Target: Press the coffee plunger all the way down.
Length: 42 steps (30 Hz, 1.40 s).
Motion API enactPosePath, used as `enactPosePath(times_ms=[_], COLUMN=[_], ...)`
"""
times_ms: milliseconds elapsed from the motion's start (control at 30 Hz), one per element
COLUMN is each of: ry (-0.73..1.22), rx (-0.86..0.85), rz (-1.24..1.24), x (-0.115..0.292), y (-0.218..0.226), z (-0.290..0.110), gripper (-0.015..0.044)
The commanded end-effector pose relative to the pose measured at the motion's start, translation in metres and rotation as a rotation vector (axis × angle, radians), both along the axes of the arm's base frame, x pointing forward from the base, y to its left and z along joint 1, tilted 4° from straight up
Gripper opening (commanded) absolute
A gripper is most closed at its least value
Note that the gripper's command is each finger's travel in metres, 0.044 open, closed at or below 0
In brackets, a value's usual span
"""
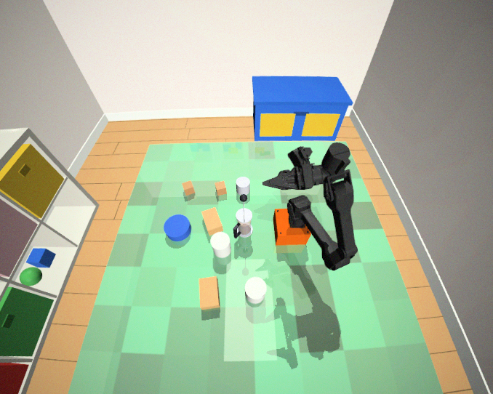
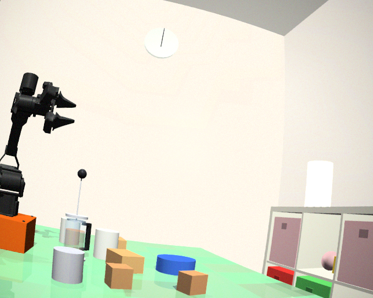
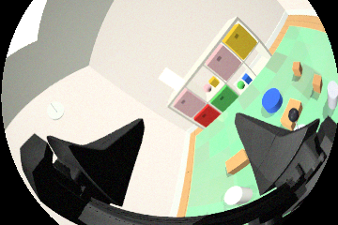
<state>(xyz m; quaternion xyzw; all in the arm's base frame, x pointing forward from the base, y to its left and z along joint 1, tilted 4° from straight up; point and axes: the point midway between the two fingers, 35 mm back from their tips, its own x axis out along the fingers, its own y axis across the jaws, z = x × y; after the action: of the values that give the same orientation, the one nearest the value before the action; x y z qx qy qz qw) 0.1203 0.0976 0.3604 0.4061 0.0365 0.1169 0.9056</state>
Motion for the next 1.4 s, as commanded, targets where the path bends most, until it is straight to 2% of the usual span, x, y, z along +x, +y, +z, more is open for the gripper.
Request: enactPosePath(times_ms=[0,33,333,633,933,1267,1367], ry=[-0.001,-0.003,0.021,0.167,0.317,0.404,0.403], rx=[0.000,0.000,-0.032,-0.185,-0.440,-0.894,-0.929], rz=[-0.001,-0.004,-0.064,-0.103,-0.076,-0.070,-0.070], x=[0.000,-0.001,0.001,0.023,0.041,0.044,0.044], y=[-0.001,-0.003,-0.045,-0.077,-0.083,-0.086,-0.086], z=[0.000,0.001,-0.003,-0.032,-0.066,-0.092,-0.092], gripper=[0.0426,0.0440,0.0440,0.0440,0.0440,0.0440,0.0440])
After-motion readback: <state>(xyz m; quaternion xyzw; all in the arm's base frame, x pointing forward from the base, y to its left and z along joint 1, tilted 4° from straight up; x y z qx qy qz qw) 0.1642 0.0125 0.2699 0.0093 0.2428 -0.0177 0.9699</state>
